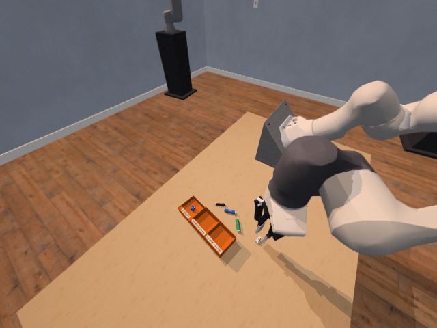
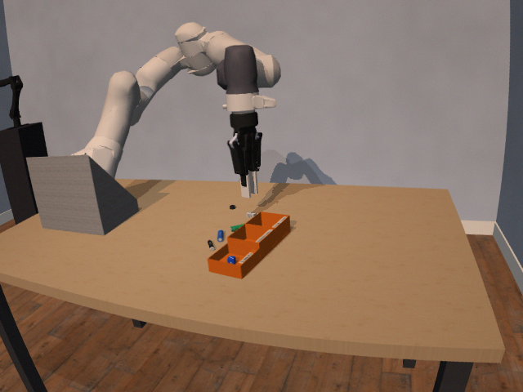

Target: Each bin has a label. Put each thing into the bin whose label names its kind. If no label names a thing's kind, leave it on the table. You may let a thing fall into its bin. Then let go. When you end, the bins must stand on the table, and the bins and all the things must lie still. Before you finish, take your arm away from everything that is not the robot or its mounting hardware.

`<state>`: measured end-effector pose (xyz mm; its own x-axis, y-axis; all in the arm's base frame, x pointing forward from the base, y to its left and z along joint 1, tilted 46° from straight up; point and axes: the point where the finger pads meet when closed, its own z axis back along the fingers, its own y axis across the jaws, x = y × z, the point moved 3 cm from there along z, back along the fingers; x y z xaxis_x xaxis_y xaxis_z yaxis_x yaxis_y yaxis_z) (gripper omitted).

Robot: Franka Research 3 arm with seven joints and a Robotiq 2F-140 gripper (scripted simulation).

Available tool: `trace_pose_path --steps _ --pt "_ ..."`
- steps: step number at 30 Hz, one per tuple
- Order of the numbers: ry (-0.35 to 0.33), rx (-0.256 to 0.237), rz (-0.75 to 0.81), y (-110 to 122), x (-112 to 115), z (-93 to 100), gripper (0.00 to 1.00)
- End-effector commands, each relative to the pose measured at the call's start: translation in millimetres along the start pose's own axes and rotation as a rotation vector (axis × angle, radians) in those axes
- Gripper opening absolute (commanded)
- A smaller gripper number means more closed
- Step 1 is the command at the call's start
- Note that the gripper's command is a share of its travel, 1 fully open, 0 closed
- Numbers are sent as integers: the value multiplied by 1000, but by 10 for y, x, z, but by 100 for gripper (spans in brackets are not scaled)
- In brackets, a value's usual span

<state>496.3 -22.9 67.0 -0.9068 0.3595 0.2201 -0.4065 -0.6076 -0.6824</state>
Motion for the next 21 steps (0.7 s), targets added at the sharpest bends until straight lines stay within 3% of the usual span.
trace_pose_path --steps 1,12,21 --pt "1 2 10 6 -1 -158 18" --pt "1 2 10 15 -24 -508 18" --pt "1 2 10 13 -36 -561 18"
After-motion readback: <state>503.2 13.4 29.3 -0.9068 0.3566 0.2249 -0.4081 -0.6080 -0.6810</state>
